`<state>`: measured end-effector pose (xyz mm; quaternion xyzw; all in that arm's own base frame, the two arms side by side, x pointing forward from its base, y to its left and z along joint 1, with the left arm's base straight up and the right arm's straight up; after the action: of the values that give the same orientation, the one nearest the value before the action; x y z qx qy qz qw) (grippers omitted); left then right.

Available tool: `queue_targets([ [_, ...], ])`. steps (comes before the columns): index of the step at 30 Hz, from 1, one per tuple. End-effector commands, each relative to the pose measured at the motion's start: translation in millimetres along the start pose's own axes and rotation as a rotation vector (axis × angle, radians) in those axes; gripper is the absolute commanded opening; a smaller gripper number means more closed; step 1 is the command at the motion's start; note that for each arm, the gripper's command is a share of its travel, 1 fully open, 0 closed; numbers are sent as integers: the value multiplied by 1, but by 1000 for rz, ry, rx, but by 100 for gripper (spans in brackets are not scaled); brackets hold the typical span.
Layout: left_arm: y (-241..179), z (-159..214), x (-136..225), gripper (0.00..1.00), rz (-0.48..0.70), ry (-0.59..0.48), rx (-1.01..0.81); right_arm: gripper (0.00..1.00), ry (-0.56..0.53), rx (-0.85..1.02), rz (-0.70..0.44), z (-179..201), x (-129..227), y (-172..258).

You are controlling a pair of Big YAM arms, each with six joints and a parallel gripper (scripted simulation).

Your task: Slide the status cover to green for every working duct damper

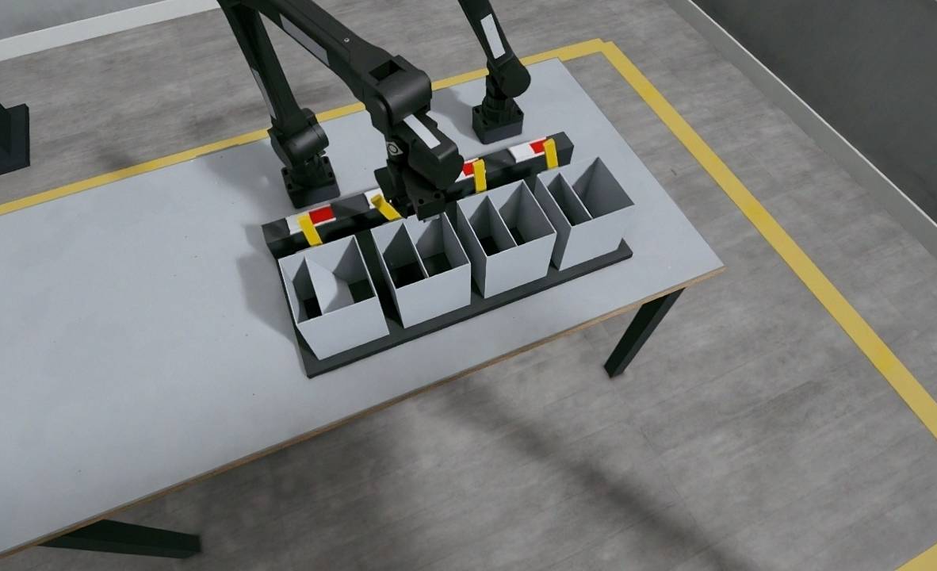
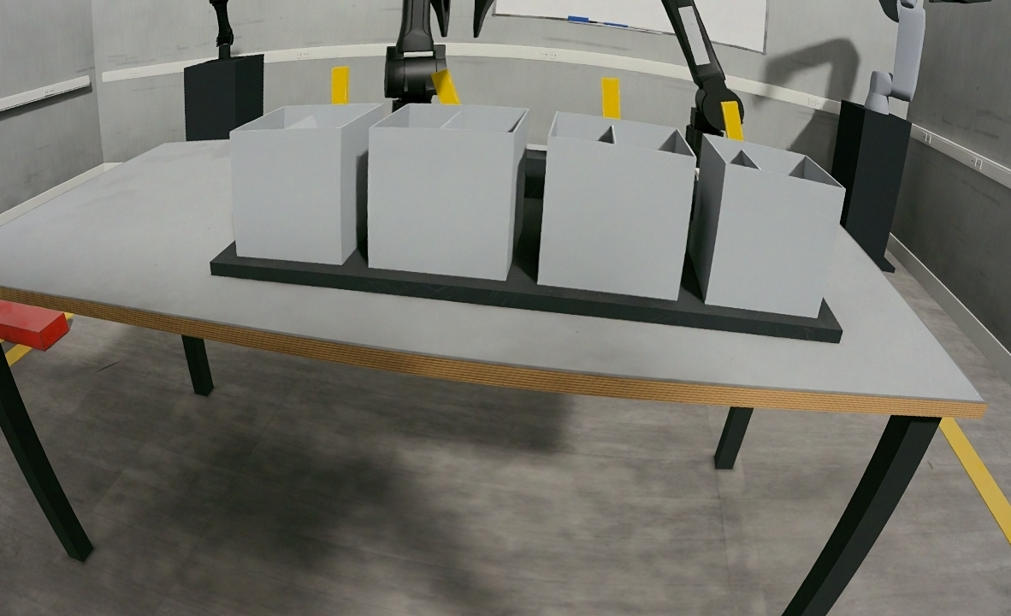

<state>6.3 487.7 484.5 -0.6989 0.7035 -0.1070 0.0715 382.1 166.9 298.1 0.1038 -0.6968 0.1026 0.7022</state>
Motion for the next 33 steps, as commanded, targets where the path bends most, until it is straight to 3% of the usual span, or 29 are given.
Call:
queue_targets([
  [1, 0, -16, 4, 100, 4, -50, 9, 36, -43, -30, 1, 1, 9, -6],
  [33, 0, -16, 4, 100, 4, -50, 9, 36, -41, -30, 1, -1, 6, -6],
])
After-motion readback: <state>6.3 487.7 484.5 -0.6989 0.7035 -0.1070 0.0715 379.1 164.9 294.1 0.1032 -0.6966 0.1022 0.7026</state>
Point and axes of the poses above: on each arm, the point where the finger pads meet when closed, its own x axis back along the fingers, its own y axis across the jaws, z = x × y, the point moved 6 cm from there along x, back along the fingers, and after that the axes turned 15 degrees about x, right-handed, at the moved point
